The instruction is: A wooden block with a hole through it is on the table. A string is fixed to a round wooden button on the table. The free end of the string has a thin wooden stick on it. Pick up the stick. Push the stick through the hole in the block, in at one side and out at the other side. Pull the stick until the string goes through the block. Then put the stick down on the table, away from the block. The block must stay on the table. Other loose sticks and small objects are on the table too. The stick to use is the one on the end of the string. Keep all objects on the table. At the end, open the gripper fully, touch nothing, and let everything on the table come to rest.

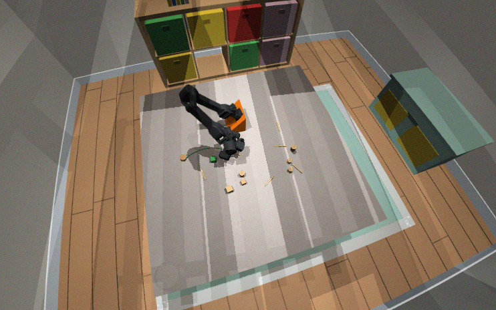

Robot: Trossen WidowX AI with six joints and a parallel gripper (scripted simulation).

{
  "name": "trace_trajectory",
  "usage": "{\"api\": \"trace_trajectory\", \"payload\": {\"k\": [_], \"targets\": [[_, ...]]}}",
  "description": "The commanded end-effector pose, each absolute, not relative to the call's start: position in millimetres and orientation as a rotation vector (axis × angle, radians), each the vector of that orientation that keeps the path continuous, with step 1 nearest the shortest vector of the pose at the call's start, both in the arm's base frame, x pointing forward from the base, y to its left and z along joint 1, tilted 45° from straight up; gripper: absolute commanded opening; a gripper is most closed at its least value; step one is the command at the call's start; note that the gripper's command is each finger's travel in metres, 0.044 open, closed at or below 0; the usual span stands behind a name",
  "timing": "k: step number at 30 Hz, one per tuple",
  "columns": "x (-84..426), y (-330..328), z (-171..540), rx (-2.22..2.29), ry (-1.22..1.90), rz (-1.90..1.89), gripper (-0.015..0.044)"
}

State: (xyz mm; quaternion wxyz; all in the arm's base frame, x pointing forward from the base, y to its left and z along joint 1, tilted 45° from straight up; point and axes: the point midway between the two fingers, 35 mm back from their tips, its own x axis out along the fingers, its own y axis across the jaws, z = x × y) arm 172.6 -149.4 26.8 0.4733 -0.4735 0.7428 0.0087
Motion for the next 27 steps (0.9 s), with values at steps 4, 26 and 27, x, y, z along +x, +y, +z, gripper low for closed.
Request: {"api": "trace_trajectory", "payload": {"k": [4, 26, 27], "targets": [[172.8, -149.4, 27.0, -1.158, 1.817, 0.021, 0.0000], [177.9, -132.0, 42.5, -1.154, 1.814, 0.026, 0.0000], [178.1, -131.1, 43.4, -1.154, 1.814, 0.027, 0.0000]]}}
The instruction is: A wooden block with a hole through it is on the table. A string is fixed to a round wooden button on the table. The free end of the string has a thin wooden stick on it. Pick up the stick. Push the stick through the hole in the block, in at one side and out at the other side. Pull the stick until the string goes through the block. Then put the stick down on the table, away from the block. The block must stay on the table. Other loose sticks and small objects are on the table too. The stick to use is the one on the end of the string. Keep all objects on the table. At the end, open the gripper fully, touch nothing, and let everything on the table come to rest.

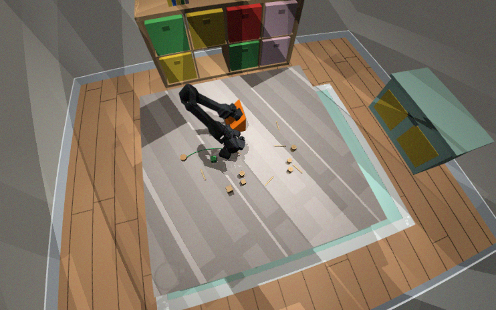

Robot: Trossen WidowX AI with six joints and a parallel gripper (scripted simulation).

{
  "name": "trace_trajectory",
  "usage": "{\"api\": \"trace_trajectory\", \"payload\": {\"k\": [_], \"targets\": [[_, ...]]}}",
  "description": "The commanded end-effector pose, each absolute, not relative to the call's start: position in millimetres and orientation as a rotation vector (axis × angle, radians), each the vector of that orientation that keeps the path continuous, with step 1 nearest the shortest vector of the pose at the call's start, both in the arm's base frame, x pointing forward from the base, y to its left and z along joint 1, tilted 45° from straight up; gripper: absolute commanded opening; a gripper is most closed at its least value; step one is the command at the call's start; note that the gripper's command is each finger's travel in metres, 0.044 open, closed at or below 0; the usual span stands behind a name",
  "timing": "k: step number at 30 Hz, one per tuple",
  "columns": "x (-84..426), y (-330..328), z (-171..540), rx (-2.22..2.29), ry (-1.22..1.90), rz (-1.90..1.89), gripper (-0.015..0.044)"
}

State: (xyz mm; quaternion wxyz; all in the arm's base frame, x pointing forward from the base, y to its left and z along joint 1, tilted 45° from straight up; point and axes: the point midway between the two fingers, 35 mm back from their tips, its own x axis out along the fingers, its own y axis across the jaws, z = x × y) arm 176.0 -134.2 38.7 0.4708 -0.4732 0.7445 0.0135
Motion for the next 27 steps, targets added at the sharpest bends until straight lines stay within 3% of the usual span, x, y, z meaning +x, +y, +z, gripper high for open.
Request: {"api": "trace_trajectory", "payload": {"k": [1, 27], "targets": [[178.3, -130.2, 44.2, -1.154, 1.814, 0.027, 0.0000], [179.6, -107.6, 68.5, -1.156, 1.817, 0.024, 0.0000]]}}
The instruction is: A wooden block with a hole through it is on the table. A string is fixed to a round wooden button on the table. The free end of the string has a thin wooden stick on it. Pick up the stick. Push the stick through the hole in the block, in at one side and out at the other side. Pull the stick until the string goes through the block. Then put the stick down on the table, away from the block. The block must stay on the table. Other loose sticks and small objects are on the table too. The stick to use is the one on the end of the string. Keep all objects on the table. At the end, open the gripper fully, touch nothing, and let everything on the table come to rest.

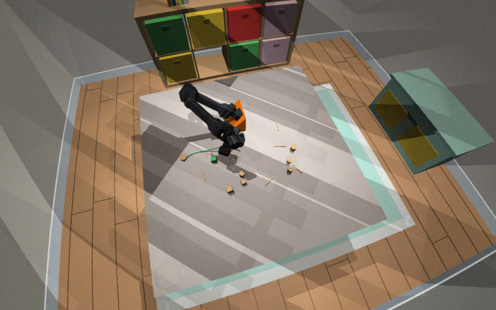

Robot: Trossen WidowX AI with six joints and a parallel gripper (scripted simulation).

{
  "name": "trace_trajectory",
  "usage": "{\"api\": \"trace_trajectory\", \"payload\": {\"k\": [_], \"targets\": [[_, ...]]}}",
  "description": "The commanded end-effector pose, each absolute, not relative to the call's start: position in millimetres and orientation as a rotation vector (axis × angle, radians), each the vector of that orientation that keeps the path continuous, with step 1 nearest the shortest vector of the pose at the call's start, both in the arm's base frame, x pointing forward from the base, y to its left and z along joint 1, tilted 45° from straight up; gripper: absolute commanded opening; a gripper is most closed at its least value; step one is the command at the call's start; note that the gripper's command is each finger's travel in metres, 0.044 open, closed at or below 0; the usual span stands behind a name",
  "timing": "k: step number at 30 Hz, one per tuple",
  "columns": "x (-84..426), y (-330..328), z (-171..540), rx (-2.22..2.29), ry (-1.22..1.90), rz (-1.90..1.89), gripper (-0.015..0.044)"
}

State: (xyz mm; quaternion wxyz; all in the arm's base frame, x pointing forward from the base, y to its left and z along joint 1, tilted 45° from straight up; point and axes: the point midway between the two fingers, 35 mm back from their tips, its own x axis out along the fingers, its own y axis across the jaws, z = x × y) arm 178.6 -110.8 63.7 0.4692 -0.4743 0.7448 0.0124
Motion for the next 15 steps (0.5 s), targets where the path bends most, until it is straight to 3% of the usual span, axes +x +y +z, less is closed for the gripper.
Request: {"api": "trace_trajectory", "payload": {"k": [1, 15], "targets": [[179.6, -107.2, 69.0, -1.156, 1.817, 0.024, 0.0000], [180.4, -112.7, 68.6, -1.089, 1.814, -0.059, 0.0000]]}}
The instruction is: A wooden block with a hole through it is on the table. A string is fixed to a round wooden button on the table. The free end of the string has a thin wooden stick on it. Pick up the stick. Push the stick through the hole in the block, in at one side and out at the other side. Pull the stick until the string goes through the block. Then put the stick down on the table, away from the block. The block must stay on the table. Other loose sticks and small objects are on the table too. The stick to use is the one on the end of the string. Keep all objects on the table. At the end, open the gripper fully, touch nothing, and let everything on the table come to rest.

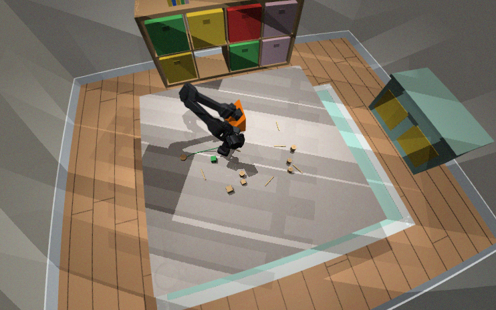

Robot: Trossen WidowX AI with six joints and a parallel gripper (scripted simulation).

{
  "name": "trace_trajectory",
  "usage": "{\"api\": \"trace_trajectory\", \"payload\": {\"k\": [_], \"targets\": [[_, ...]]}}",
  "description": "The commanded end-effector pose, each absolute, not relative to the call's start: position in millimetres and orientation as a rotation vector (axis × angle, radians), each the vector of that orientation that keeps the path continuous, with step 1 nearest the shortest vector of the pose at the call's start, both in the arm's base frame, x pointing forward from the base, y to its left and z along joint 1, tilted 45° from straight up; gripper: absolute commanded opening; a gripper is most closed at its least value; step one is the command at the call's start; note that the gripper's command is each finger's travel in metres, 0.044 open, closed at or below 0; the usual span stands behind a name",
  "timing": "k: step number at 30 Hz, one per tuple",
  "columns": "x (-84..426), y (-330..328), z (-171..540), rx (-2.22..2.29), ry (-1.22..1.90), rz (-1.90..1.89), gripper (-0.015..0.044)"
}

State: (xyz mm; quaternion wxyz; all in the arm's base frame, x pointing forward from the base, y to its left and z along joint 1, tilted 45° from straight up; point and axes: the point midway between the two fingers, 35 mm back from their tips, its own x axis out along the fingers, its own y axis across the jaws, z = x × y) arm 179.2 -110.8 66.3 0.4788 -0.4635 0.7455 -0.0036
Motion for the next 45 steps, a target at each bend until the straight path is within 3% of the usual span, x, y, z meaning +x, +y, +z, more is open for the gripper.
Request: {"api": "trace_trajectory", "payload": {"k": [1, 45], "targets": [[180.7, -113.3, 69.3, -1.073, 1.811, -0.078, 0.0000], [190.7, -146.1, 102.9, -0.359, 1.544, -0.865, 0.0000]]}}
